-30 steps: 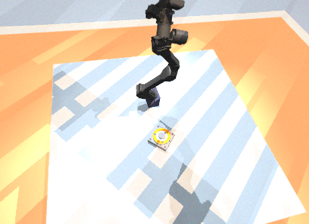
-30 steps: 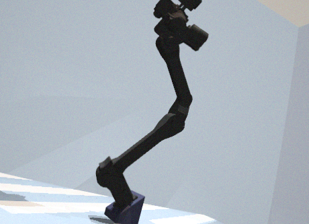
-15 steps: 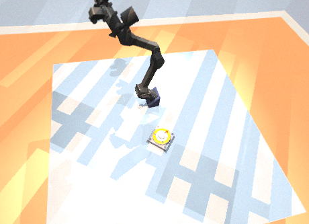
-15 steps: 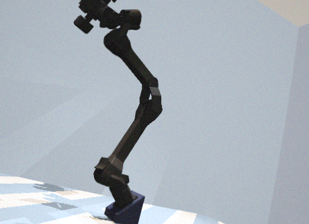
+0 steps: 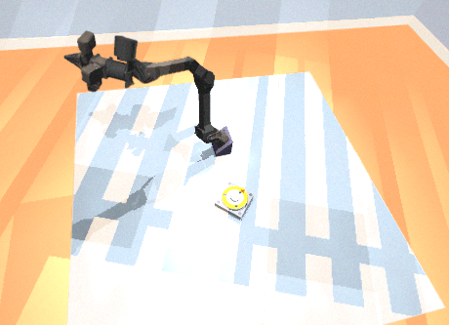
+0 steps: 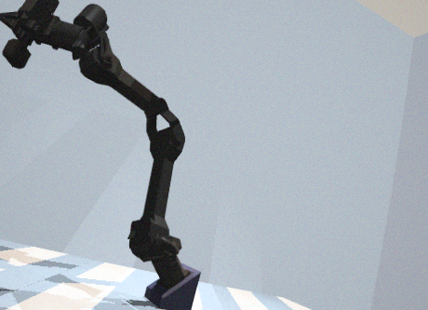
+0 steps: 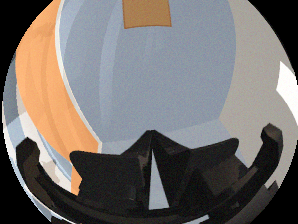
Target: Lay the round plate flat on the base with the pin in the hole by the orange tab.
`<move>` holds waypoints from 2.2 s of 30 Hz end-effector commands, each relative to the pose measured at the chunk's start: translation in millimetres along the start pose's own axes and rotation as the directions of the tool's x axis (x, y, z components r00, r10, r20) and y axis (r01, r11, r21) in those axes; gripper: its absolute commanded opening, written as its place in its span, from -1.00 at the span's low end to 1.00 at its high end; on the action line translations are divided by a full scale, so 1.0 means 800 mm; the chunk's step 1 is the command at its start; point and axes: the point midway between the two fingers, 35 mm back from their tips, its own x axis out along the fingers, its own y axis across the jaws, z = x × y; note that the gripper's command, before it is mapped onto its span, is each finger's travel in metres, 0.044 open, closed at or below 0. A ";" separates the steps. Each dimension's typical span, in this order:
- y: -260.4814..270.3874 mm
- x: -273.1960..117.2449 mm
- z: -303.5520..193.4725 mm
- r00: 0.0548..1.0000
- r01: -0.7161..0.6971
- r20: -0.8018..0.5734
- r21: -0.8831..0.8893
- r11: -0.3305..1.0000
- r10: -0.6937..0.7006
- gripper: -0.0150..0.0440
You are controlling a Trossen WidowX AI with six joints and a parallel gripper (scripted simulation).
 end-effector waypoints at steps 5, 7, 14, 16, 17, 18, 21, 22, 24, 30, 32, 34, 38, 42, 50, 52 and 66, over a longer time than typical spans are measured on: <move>0.137 0.000 0.116 0.923 -0.312 0.266 0.093 0.946 0.279 -0.49; 0.153 -0.010 0.136 0.899 -0.358 0.313 0.126 0.925 0.305 -0.49; 0.251 -0.075 0.226 0.715 -0.633 0.480 0.135 0.762 0.509 -0.49; 0.289 -0.120 0.264 0.603 -0.741 0.539 0.106 0.663 0.588 -0.49; 0.301 -0.137 0.275 0.563 -0.774 0.556 0.093 0.627 0.612 -0.49; 0.312 -0.156 0.287 0.518 -0.806 0.571 0.077 0.587 0.636 -0.49; 0.337 -0.206 0.311 0.408 -0.872 0.600 0.033 0.488 0.688 -0.49; 0.345 -0.224 0.319 0.366 -0.893 0.610 0.020 0.449 0.703 -0.49; 0.367 -0.292 0.340 0.223 -0.949 0.629 -0.034 0.313 0.745 -0.49; 0.397 -0.427 0.352 -0.037 -0.987 0.590 -0.150 0.064 0.807 -0.49; 0.409 -0.496 0.342 -0.151 -0.977 0.525 -0.206 -0.047 0.838 -0.49; 0.416 -0.545 0.328 -0.223 -0.963 0.464 -0.241 -0.120 0.857 -0.49; 0.422 -0.616 0.296 -0.308 -0.936 0.355 -0.282 -0.212 0.883 -0.49; 0.426 -0.709 0.218 -0.362 -0.898 0.156 -0.324 -0.298 0.919 -0.49; 0.424 -0.782 0.057 -0.178 -0.902 -0.107 -0.380 -0.206 0.978 -0.49; 0.424 -0.783 0.026 -0.103 -0.907 -0.127 -0.395 -0.146 0.987 -0.49; 0.462 -0.787 0.019 -0.093 -0.908 -0.127 -0.397 -0.137 0.987 -0.49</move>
